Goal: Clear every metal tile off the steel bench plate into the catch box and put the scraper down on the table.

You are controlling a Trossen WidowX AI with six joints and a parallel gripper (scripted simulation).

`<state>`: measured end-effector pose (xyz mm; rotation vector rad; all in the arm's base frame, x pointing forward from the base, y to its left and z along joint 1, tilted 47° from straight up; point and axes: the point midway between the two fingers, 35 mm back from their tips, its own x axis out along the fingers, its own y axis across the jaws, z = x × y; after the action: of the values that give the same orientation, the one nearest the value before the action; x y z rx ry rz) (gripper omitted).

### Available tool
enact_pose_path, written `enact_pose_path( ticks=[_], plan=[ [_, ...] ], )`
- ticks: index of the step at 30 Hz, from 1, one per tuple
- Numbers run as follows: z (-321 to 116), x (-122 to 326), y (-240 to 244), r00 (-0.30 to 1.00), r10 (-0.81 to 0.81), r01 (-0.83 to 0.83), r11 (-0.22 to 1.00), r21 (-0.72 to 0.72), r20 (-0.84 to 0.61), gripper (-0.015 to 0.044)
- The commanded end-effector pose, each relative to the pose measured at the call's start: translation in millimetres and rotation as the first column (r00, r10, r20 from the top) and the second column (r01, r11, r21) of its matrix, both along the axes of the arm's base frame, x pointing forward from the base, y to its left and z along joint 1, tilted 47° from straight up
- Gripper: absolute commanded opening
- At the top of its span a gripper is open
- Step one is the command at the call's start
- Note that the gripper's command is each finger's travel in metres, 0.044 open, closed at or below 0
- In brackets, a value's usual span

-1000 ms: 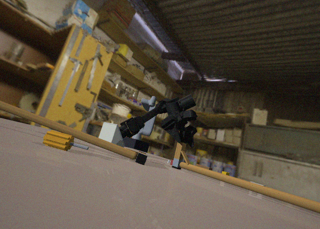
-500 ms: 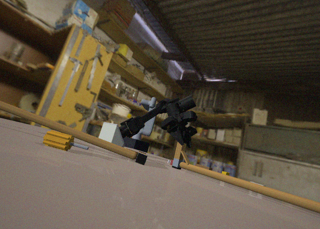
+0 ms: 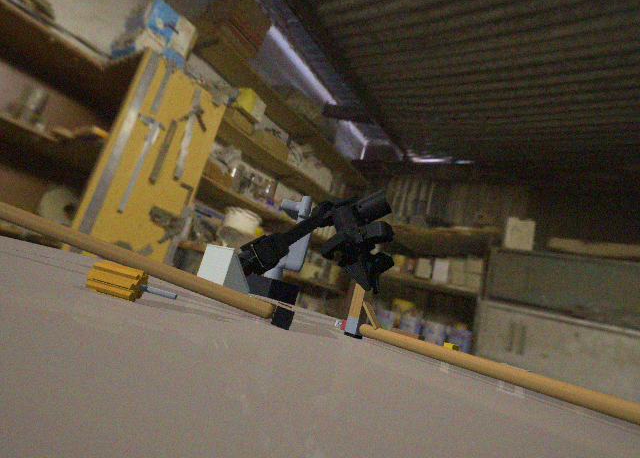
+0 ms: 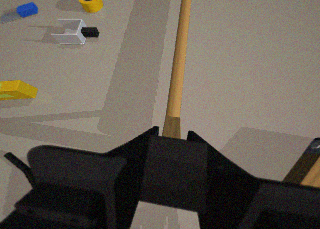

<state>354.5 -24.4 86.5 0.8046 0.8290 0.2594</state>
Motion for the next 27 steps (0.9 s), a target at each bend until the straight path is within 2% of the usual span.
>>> enact_pose_path(
  ticks=[1,27],
  plan=[
    [1,0,-1,1.0,0.004,-0.004,1.0,0.005,0.0,0.0],
    [22,4,18,0.999,0.038,-0.038,0.999,0.0,0.035,0.0]
  ],
)
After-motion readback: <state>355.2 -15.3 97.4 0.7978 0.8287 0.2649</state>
